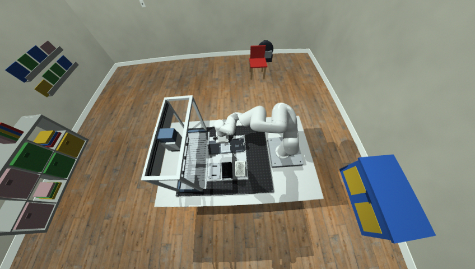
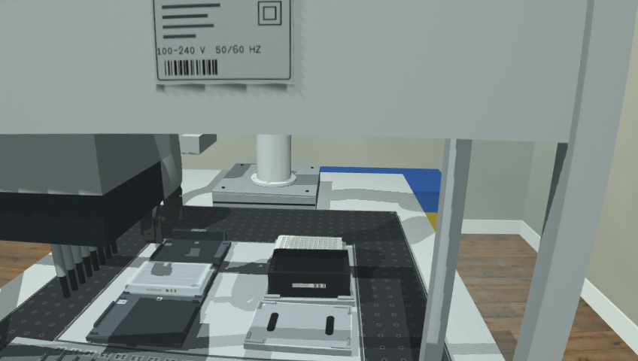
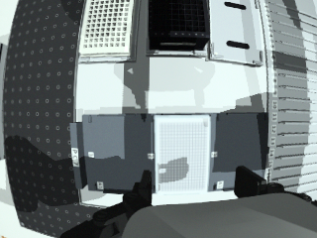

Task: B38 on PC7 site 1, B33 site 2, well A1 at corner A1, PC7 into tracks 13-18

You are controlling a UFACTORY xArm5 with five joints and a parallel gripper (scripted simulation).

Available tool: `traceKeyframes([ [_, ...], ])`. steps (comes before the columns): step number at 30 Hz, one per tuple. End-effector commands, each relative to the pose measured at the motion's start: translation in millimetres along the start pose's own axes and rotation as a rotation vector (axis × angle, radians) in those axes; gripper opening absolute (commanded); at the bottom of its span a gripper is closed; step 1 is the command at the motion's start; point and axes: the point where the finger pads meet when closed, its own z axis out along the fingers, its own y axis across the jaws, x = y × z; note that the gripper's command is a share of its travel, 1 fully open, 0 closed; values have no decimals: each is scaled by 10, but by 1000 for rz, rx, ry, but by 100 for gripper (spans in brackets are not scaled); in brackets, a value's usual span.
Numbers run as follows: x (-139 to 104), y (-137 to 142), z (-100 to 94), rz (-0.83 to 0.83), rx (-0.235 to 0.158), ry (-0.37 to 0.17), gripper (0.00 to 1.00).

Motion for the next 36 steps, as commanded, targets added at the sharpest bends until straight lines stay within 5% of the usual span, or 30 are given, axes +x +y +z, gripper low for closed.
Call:
traceKeyframes([
  [1, -4, 12, -73, 0, -9, 21, 100],
  [16, -9, 10, -286, 0, -9, 21, 100],
  [29, -9, 10, -286, 0, -9, 21, 100],
  [36, 302, -152, -293, 57, -8, 21, 100],
])
